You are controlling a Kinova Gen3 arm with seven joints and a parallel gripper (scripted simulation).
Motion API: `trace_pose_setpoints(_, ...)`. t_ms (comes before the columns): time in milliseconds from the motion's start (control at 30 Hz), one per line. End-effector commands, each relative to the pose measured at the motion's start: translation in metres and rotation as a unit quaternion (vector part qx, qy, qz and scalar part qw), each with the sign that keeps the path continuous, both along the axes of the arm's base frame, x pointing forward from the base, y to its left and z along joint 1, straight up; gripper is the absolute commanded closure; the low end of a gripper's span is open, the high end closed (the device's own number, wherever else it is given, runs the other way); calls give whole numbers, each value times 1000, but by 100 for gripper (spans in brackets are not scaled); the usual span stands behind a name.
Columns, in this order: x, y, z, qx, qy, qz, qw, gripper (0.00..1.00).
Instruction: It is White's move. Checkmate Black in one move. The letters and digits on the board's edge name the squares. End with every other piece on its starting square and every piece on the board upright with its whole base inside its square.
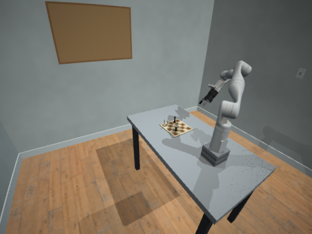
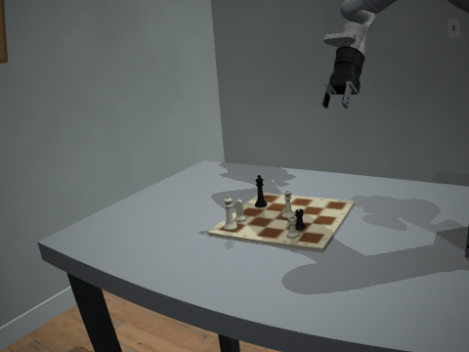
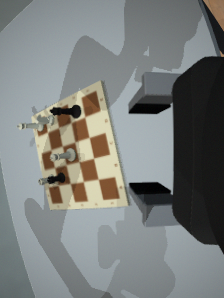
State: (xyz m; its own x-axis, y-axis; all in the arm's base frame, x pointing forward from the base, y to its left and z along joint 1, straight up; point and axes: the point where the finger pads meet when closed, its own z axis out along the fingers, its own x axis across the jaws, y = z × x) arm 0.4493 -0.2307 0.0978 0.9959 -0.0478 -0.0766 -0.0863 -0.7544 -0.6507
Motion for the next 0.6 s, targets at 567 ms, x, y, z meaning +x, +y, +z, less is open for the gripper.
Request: trace_pose_setpoints(567, 18, 48, -123, 102, -37, 90, 990, 0)
